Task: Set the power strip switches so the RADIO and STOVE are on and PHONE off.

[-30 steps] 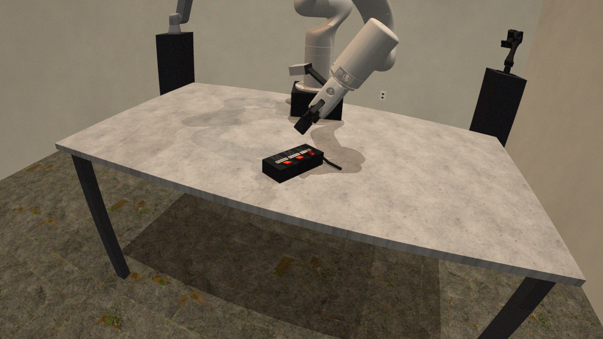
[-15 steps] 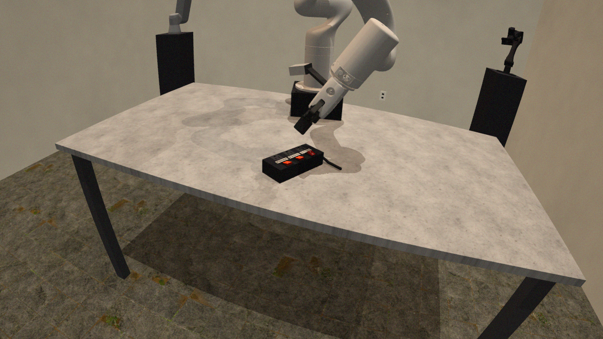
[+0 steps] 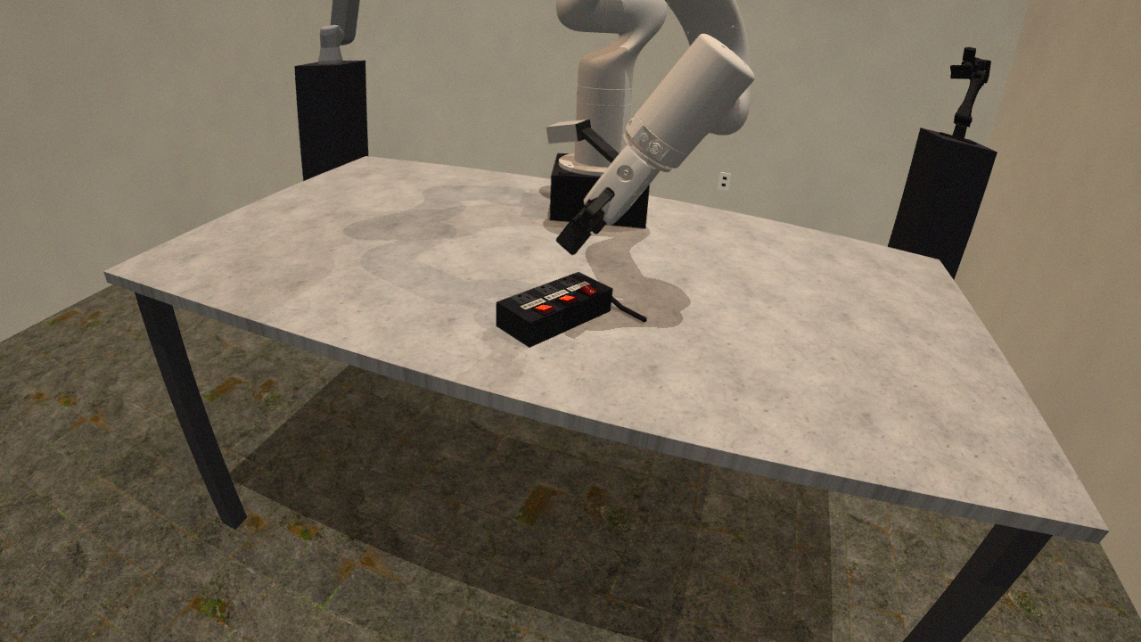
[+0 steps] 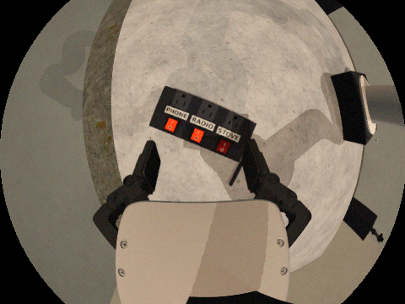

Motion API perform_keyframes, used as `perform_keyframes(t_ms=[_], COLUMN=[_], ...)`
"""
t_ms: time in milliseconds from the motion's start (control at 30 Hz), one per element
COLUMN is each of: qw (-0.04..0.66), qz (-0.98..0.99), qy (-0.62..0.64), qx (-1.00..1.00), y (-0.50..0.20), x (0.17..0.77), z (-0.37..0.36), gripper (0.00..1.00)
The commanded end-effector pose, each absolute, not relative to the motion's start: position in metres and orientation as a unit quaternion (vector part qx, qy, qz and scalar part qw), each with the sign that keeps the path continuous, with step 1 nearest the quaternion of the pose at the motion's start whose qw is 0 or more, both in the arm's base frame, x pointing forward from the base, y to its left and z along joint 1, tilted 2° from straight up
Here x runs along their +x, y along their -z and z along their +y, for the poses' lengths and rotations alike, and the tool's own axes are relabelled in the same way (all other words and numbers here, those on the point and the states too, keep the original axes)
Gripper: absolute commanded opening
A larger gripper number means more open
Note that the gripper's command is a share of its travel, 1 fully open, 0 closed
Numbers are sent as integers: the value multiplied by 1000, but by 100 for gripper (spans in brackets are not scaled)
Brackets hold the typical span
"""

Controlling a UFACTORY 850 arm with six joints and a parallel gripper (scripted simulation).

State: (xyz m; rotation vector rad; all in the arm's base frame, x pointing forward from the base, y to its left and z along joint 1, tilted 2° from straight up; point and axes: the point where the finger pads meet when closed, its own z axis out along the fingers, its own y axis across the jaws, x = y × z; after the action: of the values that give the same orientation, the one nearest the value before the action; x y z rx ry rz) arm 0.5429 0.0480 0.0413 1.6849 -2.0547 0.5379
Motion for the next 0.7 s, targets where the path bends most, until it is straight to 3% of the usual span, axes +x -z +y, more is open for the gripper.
perform_keyframes(t_ms=[0,667], qw=[190,25], qz=[-790,-998], qy=[-177,-41], qx=[556,39], y=[-43,-69], x=[538,538], z=[49,53], gripper=[100,100])
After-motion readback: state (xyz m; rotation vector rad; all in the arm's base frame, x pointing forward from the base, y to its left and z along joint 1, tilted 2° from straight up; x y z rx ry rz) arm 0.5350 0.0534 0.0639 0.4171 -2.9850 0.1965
